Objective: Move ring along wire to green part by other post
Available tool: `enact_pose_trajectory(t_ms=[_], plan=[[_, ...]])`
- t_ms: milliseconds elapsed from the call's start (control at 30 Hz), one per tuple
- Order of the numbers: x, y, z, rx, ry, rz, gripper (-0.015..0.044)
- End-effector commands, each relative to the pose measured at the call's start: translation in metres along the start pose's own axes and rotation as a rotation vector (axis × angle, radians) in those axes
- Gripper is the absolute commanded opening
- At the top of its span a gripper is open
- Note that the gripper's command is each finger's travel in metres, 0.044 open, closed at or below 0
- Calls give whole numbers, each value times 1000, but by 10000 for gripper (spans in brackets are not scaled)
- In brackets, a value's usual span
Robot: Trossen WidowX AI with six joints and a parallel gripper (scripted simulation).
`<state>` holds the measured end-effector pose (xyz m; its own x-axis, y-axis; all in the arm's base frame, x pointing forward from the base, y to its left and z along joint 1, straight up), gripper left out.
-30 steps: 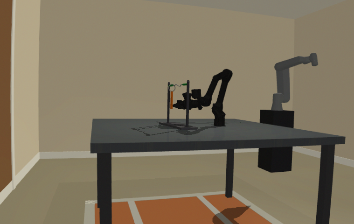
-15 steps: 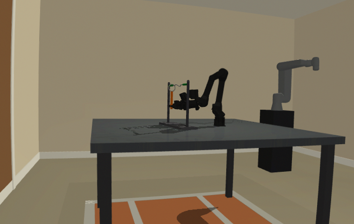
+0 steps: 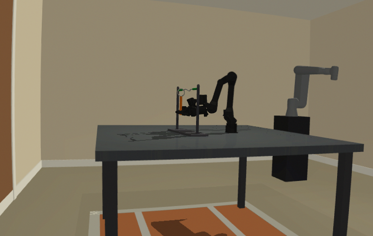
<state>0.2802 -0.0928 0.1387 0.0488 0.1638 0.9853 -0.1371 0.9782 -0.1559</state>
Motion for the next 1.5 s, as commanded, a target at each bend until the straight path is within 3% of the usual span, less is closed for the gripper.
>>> enact_pose_trajectory(t_ms=[0,500,667,733,967,1467], plan=[[0,0,-2,-2,0,-4,160],[0,0,-2,-2,0,-4,160],[-1,0,-1,2,1,-1,29],[-1,0,-1,2,1,-1,15],[-1,0,-1,2,1,-1,-150],[14,-5,0,2,1,-1,-150]])
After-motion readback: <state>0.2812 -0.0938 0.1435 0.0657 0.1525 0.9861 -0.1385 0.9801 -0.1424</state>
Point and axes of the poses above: the point midway between the two fingers, 35 mm back from their tips, its own z axis back along the fingers, its own y axis across the jaws, x = y × z, the point moved 4 cm from there along z, back along the fingers, and after that the axes turned 8 degrees about z, right-handed, at the moved point
